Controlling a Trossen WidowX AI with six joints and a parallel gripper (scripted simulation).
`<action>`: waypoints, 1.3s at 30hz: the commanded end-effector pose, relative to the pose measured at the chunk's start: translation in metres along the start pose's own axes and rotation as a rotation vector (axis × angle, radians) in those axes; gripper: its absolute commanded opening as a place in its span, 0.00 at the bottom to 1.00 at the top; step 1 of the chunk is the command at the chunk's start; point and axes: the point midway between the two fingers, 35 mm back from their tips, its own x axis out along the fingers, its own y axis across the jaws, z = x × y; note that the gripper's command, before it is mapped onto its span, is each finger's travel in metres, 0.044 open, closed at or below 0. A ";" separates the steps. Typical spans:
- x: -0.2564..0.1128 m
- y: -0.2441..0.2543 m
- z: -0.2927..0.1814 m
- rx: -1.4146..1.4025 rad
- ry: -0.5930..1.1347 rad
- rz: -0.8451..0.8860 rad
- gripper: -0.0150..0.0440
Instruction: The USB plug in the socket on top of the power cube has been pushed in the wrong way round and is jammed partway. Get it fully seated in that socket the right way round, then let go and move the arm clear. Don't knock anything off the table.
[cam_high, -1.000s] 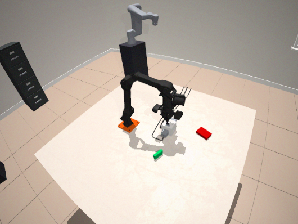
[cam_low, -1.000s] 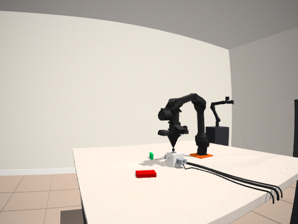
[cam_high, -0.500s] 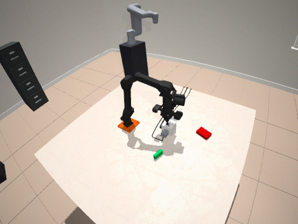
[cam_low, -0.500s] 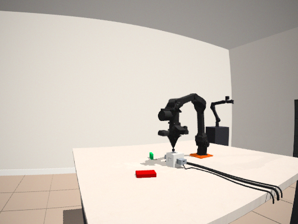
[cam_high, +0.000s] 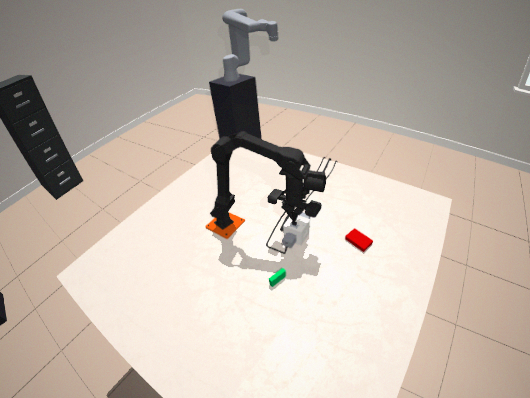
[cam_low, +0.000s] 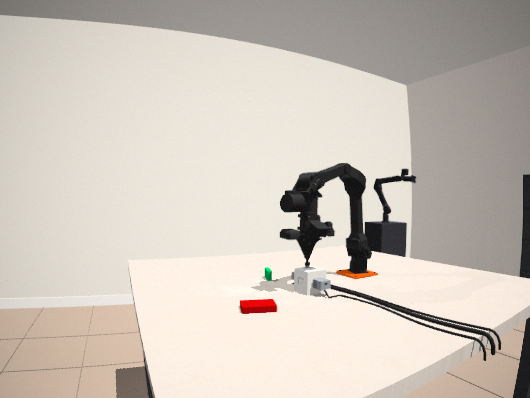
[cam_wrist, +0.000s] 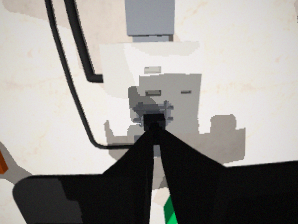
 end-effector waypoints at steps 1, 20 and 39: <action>0.001 0.000 0.000 0.005 0.003 -0.001 0.25; 0.003 0.000 0.000 0.005 0.003 -0.001 0.25; 0.005 0.000 0.000 0.005 0.003 -0.001 0.25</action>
